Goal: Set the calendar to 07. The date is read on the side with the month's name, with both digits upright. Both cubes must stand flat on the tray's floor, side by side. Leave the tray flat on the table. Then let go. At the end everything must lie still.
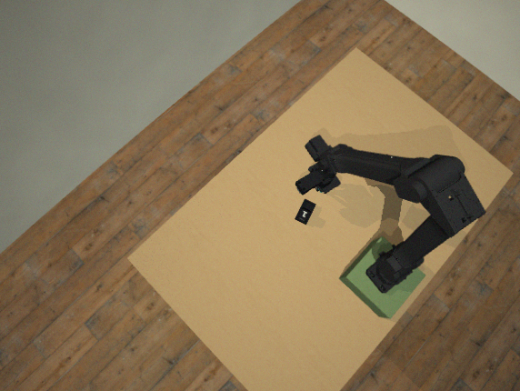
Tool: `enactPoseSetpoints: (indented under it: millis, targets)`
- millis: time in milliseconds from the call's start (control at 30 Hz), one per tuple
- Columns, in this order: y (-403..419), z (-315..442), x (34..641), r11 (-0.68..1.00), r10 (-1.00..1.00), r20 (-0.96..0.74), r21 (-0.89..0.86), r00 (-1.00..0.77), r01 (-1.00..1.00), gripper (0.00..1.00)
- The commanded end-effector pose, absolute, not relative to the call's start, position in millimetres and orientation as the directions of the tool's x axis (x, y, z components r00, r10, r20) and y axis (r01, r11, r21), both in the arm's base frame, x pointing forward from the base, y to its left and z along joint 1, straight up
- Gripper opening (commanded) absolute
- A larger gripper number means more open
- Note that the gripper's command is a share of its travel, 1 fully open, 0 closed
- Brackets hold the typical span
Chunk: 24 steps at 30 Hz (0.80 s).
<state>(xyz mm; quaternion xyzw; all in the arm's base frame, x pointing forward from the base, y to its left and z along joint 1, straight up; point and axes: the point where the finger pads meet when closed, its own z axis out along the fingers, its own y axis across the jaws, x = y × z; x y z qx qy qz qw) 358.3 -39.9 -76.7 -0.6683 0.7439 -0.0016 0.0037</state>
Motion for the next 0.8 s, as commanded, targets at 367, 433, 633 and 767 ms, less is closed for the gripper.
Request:
enactPoseSetpoints:
  millis: [367,433,633,767]
  targets:
    - [-36.7,-81.6,360.1,0.087,-0.996,-0.004,-0.008,-0.087,-0.996,0.38]
    - [-36.7,-81.6,360.1,0.087,-0.996,-0.004,-0.008,-0.087,-0.996,0.38]
    - [-36.7,-81.6,360.1,0.087,-0.996,-0.004,-0.008,-0.087,-0.996,0.46]
    - [-36.7,-81.6,360.1,0.087,-0.996,-0.004,-0.008,-0.087,-0.996,0.46]
